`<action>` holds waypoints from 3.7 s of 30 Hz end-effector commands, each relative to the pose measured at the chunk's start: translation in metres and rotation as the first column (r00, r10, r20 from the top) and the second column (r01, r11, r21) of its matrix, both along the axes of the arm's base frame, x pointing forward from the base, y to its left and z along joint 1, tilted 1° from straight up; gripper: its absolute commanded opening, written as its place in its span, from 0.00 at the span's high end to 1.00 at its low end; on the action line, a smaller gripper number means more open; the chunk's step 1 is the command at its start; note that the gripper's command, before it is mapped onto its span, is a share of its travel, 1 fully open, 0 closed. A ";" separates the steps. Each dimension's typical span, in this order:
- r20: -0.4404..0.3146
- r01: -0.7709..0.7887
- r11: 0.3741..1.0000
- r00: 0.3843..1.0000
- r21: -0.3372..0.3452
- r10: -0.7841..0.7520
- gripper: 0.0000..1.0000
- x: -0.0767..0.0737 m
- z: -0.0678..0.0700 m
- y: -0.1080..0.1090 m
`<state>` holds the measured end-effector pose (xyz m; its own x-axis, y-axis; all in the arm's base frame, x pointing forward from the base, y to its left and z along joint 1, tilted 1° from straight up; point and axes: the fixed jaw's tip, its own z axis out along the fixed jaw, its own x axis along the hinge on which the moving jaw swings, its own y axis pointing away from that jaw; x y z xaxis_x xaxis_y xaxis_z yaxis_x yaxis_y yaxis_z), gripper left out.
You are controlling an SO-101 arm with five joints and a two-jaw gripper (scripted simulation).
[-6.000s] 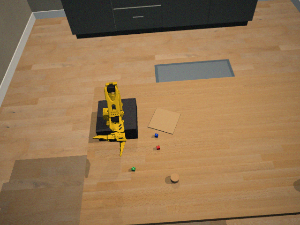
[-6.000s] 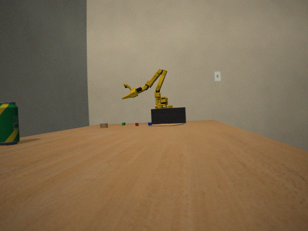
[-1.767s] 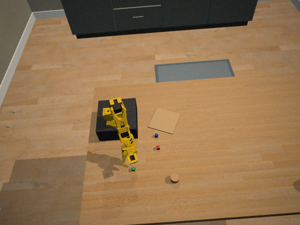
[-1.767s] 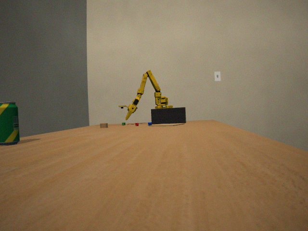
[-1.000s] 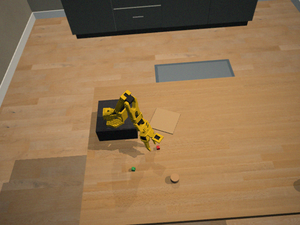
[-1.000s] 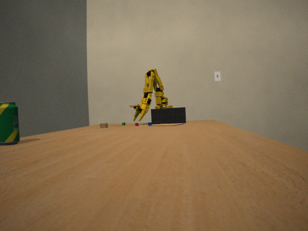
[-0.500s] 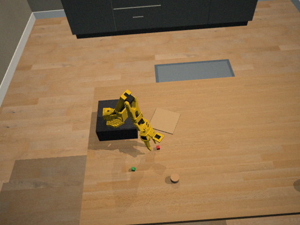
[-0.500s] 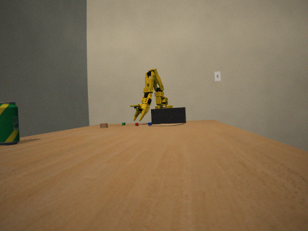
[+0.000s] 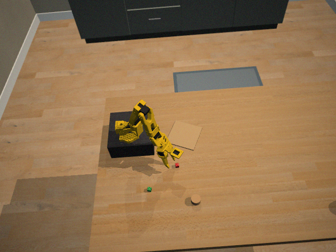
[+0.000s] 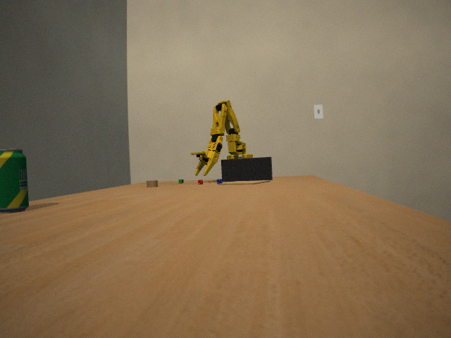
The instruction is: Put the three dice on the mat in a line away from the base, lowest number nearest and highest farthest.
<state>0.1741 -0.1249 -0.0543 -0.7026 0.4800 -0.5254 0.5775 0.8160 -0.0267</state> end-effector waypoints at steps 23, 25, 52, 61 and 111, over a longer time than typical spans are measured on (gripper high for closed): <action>0.008 -0.010 1.000 1.000 -0.006 0.010 0.75 0.001 0.002 0.002; 0.008 -0.010 1.000 1.000 -0.006 0.010 0.75 0.001 0.002 0.002; 0.007 -0.086 0.996 0.996 -0.006 0.086 0.75 0.001 0.001 0.021; 0.005 -0.208 0.978 0.978 -0.006 0.208 0.75 -0.002 0.001 0.050; 0.005 -0.303 0.953 0.953 -0.010 0.303 0.75 -0.007 0.002 0.070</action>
<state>0.1670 -0.0563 -0.0545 -0.8117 0.2545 -0.5257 0.3162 0.9482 -0.0293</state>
